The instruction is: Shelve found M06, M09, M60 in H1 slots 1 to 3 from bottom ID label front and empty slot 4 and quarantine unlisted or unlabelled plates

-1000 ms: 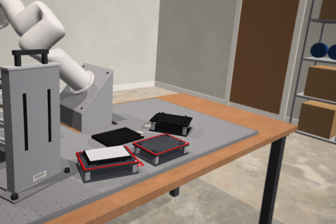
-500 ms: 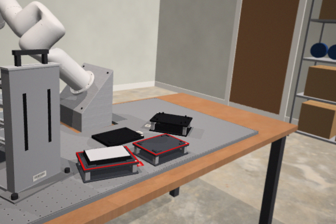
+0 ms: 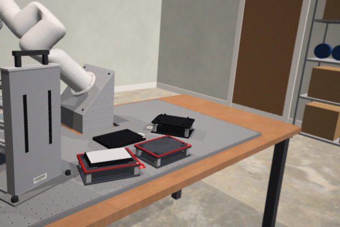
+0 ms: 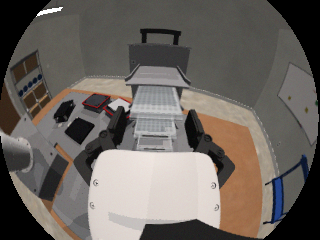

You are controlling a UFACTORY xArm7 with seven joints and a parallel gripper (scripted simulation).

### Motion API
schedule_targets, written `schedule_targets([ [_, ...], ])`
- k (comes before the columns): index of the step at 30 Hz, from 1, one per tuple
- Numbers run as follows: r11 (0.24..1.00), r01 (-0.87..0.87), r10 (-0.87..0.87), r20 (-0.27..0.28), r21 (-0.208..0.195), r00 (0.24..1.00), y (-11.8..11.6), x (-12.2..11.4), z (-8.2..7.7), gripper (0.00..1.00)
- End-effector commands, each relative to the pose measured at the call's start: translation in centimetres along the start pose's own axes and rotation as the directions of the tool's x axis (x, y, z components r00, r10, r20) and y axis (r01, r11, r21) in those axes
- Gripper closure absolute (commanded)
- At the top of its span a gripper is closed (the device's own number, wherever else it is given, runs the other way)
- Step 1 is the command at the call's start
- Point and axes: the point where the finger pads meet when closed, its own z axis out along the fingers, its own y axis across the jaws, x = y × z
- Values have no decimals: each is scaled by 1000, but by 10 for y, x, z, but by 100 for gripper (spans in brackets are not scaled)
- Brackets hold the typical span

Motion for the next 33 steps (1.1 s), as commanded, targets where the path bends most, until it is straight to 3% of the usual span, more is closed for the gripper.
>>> schedule_targets([
  [1, 1000, 2, -2, 0, 1, 1000, 0, 1, 1, 0],
  [33, 1000, 2, -2, 0, 1, 1000, 0, 1, 20, 0],
])
